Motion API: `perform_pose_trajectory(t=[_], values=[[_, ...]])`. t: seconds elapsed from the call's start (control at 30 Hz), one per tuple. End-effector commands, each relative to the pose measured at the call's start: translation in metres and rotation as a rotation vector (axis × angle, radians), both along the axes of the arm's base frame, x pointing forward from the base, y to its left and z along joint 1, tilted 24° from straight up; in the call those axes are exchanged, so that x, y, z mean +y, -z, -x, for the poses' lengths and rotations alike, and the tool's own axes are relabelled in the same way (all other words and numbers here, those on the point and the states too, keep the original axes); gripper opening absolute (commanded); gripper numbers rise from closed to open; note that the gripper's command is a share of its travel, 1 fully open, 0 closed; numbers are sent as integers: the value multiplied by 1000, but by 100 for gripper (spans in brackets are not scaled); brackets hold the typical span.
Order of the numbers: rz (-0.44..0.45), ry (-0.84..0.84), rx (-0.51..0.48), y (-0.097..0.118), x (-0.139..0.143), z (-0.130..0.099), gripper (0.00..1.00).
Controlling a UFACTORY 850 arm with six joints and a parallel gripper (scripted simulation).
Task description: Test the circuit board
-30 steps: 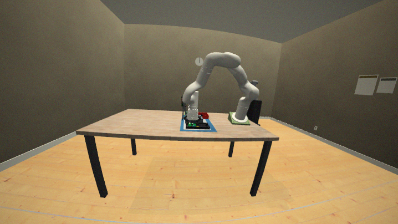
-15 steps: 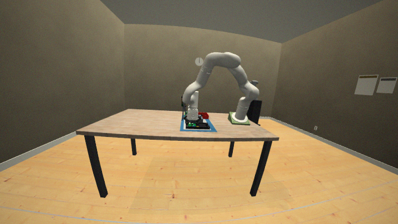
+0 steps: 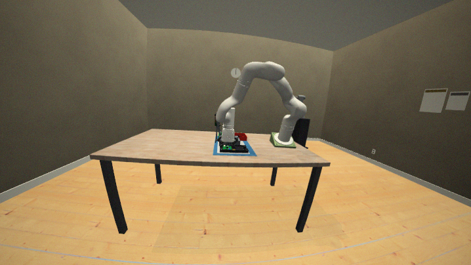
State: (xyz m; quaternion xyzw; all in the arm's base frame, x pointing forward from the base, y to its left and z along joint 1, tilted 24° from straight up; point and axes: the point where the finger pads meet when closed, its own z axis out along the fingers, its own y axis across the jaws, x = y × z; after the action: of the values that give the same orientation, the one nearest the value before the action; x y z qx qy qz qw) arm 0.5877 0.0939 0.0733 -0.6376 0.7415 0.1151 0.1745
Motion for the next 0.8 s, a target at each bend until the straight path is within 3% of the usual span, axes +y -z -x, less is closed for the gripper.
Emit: perform_pose_trajectory(t=[0.0,0.77], values=[[0,0,-2,-4,-2,-1,79],[0,0,-2,-26,-11,2,79]])
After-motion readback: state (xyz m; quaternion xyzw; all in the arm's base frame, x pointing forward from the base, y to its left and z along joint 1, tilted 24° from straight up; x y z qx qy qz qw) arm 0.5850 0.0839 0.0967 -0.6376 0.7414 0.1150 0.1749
